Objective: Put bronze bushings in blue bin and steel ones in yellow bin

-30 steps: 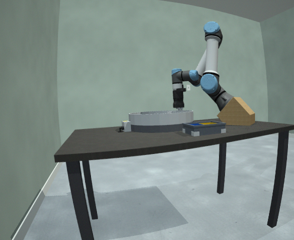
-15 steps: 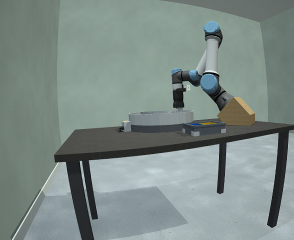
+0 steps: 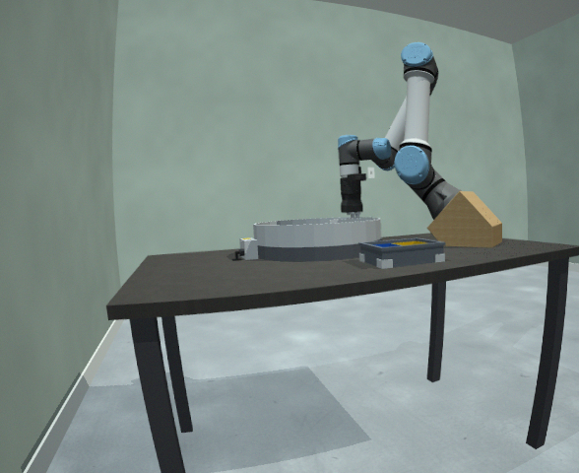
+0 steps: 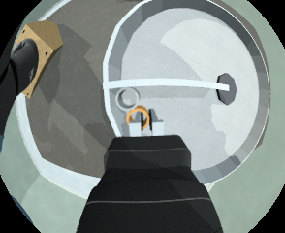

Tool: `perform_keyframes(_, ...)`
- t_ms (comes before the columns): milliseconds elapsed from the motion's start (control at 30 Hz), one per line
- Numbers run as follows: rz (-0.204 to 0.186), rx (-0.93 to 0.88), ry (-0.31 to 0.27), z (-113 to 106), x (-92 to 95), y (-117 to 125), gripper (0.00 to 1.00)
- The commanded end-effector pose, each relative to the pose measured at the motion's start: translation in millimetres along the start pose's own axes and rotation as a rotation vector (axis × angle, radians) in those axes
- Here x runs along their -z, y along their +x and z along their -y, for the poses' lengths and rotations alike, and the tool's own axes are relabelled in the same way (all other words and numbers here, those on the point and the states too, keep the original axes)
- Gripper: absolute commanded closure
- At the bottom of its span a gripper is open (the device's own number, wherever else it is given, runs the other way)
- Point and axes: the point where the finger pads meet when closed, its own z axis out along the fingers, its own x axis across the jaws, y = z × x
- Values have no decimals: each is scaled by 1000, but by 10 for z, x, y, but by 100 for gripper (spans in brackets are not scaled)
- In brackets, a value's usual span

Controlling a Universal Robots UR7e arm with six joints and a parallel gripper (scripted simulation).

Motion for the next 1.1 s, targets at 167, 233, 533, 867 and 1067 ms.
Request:
perform_keyframes(167, -1, 0, -1, -2, 2, 3, 100)
perform_keyframes(233, -1, 0, -1, -2, 2, 3, 100)
perform_keyframes(533, -1, 0, -1, -2, 2, 3, 100)
perform_keyframes(867, -1, 0, 0, -2, 32, 3, 100)
perform_keyframes(1067, -1, 0, 0, -2, 50, 3, 100)
